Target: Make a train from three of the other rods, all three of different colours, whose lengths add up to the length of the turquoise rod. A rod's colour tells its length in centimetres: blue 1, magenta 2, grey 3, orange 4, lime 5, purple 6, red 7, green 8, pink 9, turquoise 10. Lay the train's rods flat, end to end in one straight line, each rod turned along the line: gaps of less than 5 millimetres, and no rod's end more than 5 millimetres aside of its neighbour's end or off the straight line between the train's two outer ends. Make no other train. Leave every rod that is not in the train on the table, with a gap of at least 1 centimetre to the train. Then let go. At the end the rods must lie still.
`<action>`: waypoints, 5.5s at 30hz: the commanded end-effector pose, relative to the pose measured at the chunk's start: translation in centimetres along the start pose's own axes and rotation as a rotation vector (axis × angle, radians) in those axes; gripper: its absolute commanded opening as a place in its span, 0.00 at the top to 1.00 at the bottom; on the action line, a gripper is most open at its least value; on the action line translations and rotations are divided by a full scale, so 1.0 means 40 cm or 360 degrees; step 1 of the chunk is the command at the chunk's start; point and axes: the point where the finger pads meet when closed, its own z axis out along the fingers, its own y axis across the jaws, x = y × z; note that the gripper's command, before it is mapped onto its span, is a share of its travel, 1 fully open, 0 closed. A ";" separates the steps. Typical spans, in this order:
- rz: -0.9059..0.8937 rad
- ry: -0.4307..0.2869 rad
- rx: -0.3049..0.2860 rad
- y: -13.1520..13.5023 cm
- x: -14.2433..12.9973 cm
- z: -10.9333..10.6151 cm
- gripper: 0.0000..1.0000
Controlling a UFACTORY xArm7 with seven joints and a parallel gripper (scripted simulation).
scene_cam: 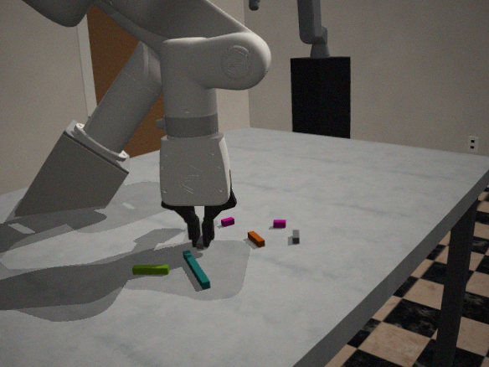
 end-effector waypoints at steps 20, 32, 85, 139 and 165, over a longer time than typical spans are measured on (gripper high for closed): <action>0.0000 -0.0004 -0.0001 0.001 -0.002 -0.010 0.96; 0.0000 -0.0004 -0.0001 0.001 -0.002 -0.180 0.96; 0.1434 -0.0003 0.0001 0.124 0.236 -0.250 0.96; 0.1432 -0.0003 -0.0003 0.130 0.239 -0.033 0.96; 0.1432 -0.0003 -0.0003 0.130 0.239 -0.033 0.96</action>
